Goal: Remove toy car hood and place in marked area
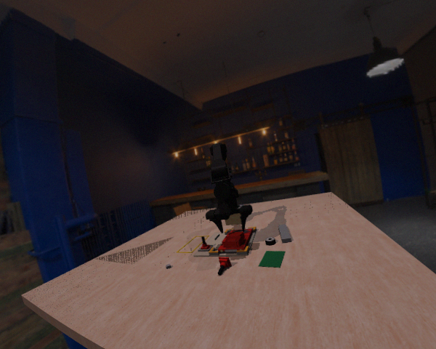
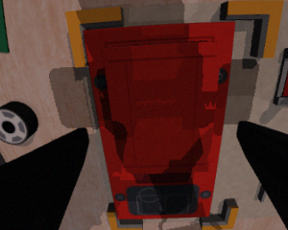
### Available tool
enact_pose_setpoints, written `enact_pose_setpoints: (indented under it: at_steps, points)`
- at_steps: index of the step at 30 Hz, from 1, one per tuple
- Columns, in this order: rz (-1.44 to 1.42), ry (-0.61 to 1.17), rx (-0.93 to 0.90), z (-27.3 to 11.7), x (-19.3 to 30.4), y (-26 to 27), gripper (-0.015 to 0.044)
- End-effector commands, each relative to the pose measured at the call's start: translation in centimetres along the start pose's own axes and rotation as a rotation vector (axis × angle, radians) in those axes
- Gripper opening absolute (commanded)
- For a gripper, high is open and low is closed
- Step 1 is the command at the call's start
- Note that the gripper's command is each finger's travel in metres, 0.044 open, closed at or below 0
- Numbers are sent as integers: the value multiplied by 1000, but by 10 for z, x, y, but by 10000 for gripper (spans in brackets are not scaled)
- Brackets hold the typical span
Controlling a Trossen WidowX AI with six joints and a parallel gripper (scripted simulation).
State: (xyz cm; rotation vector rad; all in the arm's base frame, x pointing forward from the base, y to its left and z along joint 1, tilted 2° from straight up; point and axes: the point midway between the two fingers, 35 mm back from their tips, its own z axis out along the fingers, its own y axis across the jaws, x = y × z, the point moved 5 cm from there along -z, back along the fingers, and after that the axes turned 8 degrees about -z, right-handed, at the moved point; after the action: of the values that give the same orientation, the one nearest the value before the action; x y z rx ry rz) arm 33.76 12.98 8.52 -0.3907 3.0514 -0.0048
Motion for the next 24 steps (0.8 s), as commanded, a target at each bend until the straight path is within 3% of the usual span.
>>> enact_pose_setpoints:
  at_steps: [1, 24]
  points:
    - [-5, 0, 4, 4, 1, -1, 440]
    - [-5, 1, 4, 16, 1, -1, 440]
